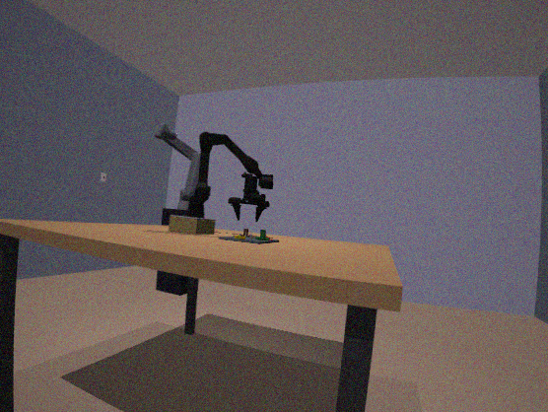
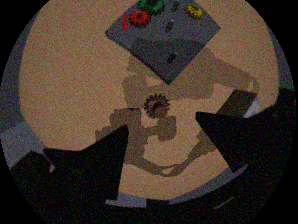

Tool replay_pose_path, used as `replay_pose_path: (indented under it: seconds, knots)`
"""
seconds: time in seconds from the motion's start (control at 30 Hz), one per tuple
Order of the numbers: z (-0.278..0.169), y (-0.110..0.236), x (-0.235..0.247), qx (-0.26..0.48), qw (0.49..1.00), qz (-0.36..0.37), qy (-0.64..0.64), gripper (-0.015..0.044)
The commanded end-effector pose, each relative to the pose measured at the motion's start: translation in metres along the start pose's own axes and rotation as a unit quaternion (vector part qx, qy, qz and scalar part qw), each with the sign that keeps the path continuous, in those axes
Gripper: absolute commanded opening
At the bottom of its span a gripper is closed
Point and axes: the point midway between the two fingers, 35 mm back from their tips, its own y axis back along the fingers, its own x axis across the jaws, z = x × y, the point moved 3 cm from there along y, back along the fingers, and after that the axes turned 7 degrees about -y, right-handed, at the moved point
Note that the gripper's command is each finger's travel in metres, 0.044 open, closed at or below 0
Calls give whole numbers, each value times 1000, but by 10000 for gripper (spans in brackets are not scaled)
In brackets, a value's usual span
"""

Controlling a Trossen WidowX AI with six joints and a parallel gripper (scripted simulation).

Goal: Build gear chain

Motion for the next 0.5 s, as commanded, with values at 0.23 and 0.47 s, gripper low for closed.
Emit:
replay_pose_path:
  seconds: [0.23, 0.47]
  knots:
    - [-1, -21, -2, -1, 1000, -3, -5, 440]
    - [-1, -32, -2, -1, 1000, -3, -5, 440]
